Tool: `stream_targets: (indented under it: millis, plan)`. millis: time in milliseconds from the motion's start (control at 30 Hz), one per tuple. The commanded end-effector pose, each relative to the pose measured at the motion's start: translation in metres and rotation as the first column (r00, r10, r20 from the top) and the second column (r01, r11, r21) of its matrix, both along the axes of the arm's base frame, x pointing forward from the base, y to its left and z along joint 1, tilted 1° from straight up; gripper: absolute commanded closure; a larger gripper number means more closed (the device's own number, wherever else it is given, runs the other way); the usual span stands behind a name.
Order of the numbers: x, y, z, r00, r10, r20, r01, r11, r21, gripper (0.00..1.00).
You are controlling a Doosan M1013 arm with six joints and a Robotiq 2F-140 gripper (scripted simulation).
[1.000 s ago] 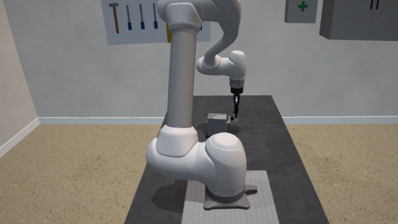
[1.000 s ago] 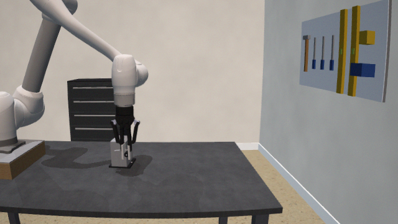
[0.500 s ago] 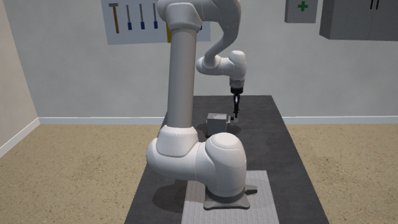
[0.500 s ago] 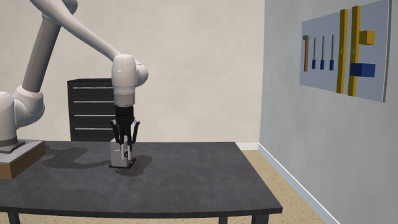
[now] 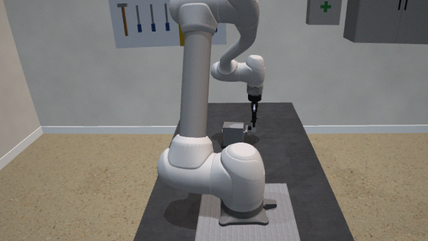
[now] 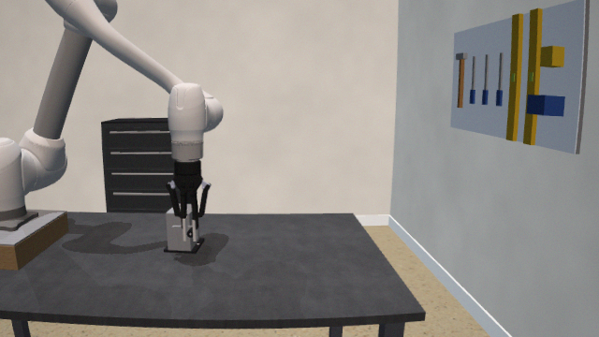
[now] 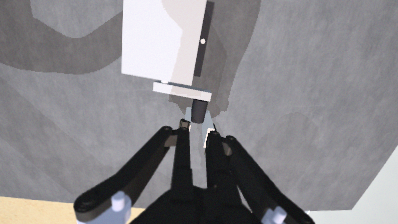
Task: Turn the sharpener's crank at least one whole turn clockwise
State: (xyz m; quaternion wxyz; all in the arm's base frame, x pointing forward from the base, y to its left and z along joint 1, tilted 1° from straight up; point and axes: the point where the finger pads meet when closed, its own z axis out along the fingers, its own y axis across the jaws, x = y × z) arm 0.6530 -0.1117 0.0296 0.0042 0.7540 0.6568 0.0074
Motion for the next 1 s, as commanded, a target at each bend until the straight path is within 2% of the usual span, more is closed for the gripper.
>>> stream_targets:
  millis: [0, 500, 967]
  plan:
    - [0.0, 0.0, -0.002, 1.0, 0.0, 0.0, 0.0, 1.0, 0.0, 1.0]
    - [-0.006, 0.001, -0.028, 1.0, 0.0, 0.0, 0.0, 1.0, 0.0, 1.0]
    - [-0.028, 0.004, -0.051, 1.0, 0.0, 0.0, 0.0, 1.0, 0.0, 1.0]
